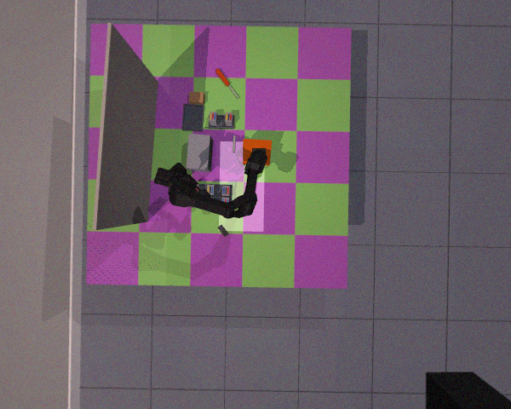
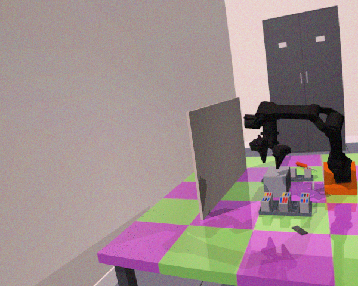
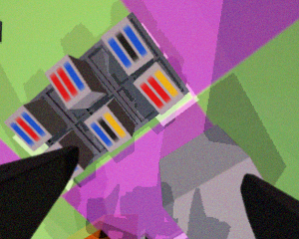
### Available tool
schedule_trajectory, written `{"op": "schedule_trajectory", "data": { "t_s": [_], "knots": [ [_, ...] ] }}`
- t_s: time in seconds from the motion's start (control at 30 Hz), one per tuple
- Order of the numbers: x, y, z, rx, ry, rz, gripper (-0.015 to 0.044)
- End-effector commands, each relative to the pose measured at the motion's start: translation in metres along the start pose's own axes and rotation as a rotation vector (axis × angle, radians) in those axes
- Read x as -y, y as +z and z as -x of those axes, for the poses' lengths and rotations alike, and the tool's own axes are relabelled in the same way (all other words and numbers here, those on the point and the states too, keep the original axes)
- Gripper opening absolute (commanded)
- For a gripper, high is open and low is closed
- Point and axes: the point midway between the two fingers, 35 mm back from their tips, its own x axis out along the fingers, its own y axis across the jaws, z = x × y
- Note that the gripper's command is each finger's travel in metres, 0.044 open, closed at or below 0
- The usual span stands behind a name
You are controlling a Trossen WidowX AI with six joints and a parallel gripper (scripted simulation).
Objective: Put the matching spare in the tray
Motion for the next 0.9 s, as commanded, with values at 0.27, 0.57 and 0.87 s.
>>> {"op": "schedule_trajectory", "data": {
  "t_s": [0.27, 0.57, 0.87],
  "knots": [
    [-0.137, -0.044, -0.027, 0.02, 0.065, 0.761, 0.044],
    [-0.138, -0.044, -0.03, 0.019, 0.065, 0.764, 0.0387],
    [-0.148, -0.039, -0.065, 0.022, 0.079, 0.788, 0.03]
  ]
}}
